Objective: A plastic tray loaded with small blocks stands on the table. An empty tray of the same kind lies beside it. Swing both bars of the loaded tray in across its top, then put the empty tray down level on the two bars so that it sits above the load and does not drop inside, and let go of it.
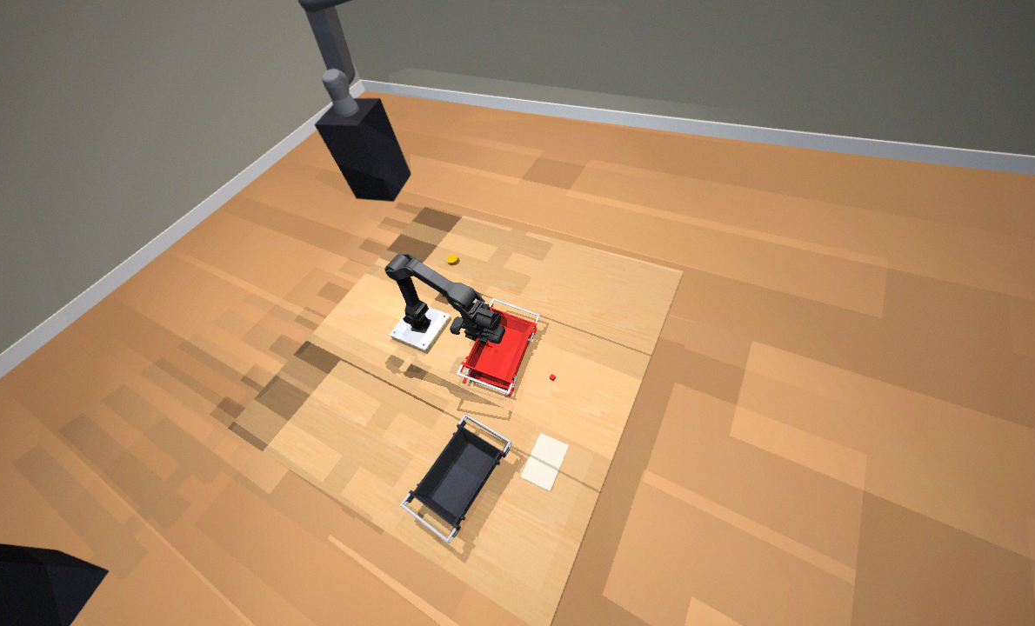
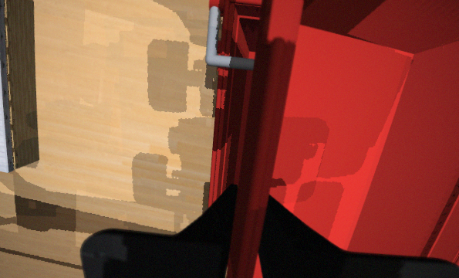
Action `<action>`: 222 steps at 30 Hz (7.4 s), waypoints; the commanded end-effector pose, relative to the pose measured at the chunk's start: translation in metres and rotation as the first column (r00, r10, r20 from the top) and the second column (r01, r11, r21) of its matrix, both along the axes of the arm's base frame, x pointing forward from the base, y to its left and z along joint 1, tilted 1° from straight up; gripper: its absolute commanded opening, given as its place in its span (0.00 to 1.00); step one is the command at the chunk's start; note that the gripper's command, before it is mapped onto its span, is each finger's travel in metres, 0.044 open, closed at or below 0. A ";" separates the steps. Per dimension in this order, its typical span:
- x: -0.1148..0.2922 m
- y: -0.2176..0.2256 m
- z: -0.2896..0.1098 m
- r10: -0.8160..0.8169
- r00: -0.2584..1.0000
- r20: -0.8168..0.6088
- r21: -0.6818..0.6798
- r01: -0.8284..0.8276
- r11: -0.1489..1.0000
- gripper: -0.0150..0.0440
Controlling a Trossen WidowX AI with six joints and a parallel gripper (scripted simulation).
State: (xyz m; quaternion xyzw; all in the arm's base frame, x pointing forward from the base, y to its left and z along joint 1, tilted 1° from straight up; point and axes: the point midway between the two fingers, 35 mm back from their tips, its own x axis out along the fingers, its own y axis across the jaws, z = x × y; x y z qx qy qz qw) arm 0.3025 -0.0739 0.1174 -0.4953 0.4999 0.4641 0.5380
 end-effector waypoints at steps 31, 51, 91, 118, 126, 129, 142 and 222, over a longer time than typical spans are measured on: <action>-0.005 0.000 -0.004 0.005 1.000 -0.024 0.000 -0.005 1.000 0.25; -0.003 0.000 -0.004 0.002 1.000 -0.008 0.000 -0.002 1.000 0.25; -0.008 0.001 -0.012 0.005 1.000 -0.024 0.000 -0.005 1.000 0.25; -0.003 0.000 -0.010 0.001 1.000 -0.001 0.000 -0.001 1.000 0.25; -0.010 0.001 -0.020 0.005 1.000 -0.024 0.000 -0.005 1.000 0.25; -0.010 0.001 -0.021 0.005 1.000 -0.024 0.000 -0.005 1.000 0.25; -0.010 0.001 -0.021 0.005 1.000 -0.024 0.000 -0.005 1.000 0.25; -0.012 0.001 -0.029 0.005 1.000 -0.024 0.000 -0.005 1.000 0.25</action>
